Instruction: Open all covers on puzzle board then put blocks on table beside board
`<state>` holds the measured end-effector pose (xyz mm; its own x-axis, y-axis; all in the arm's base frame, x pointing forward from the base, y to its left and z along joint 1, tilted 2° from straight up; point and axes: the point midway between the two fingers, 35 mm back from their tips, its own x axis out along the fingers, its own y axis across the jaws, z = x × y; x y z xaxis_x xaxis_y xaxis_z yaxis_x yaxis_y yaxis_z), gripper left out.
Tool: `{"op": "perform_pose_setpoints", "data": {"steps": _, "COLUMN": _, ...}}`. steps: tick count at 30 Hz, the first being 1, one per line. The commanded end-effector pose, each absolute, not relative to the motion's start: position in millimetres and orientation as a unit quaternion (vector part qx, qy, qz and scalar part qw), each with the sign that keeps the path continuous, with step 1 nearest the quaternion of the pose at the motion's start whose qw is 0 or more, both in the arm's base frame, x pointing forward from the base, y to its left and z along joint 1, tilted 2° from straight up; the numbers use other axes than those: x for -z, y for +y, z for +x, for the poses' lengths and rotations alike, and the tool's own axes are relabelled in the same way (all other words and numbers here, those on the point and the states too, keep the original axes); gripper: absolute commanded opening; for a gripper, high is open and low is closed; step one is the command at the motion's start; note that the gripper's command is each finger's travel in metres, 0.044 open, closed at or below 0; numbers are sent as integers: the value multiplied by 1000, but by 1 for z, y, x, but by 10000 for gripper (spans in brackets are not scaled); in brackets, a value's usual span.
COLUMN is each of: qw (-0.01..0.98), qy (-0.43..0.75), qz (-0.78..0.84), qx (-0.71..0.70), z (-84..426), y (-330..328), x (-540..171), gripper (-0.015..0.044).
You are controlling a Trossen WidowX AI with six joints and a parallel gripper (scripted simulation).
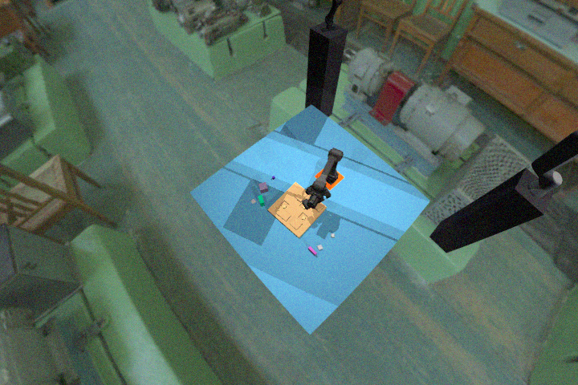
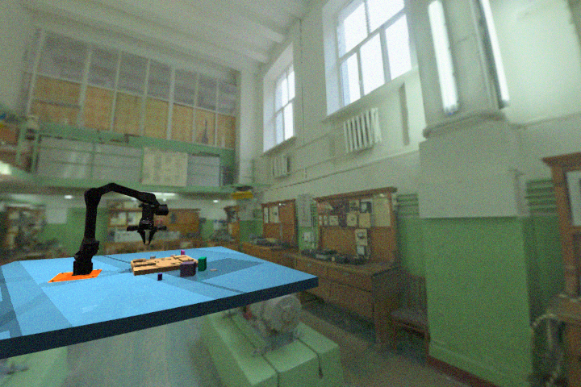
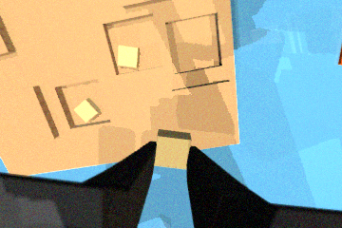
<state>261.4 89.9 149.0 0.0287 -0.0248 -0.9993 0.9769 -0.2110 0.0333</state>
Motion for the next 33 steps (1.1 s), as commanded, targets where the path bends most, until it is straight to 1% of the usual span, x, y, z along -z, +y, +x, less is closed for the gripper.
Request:
{"op": "perform_pose_setpoints", "data": {"steps": 1, "qw": 455, "qy": 431, "qz": 553, "qx": 548, "z": 265, "y": 103, "x": -150, "gripper": 80}}
{"op": "perform_pose_setpoints", "data": {"steps": 17, "qw": 454, "qy": 433, "qz": 555, "qx": 547, "z": 272, "y": 160, "x": -149, "gripper": 80}}
{"op": "perform_pose_setpoints", "data": {"steps": 33, "qw": 452, "qy": 434, "qz": 556, "qx": 546, "z": 266, "y": 221, "x": -144, "gripper": 80}}
